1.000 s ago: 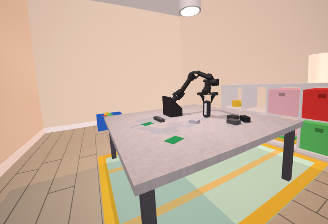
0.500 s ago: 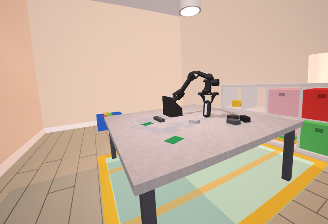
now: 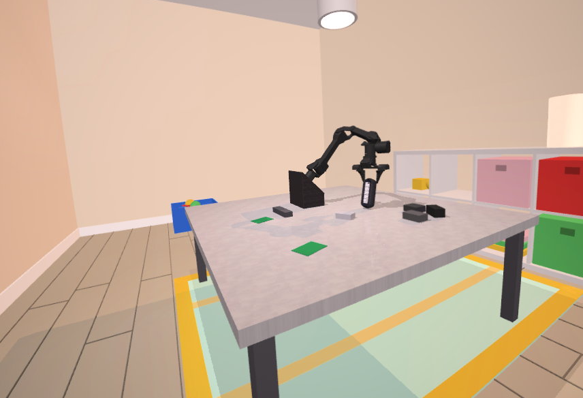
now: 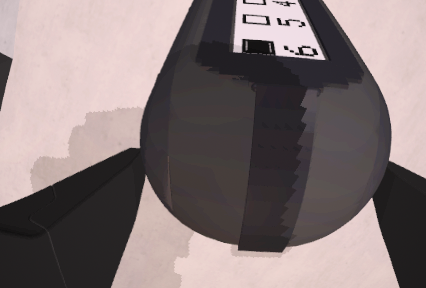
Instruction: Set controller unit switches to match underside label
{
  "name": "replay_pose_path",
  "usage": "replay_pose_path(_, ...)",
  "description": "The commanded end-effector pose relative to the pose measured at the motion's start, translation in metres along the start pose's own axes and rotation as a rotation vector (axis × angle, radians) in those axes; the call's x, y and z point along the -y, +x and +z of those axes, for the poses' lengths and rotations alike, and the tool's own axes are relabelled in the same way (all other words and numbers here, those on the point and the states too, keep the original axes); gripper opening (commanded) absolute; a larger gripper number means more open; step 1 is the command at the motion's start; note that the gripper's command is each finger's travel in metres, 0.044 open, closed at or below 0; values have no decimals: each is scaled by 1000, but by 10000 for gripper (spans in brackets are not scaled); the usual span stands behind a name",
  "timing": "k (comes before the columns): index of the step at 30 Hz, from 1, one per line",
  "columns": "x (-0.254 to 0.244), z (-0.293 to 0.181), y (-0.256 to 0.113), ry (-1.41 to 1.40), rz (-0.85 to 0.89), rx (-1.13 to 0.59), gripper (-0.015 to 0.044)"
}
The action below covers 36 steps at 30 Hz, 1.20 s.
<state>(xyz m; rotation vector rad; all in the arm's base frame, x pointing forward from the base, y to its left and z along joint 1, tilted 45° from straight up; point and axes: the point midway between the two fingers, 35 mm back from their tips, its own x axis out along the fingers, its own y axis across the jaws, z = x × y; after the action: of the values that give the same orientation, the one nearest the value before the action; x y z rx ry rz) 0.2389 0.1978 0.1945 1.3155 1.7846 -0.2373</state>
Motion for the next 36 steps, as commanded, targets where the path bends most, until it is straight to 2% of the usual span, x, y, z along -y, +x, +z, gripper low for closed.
replay_pose_path(1,1,-6,3,-3,-6,-19,338)
replay_pose_path(36,1,-32,12,-4,-5,-48,338)
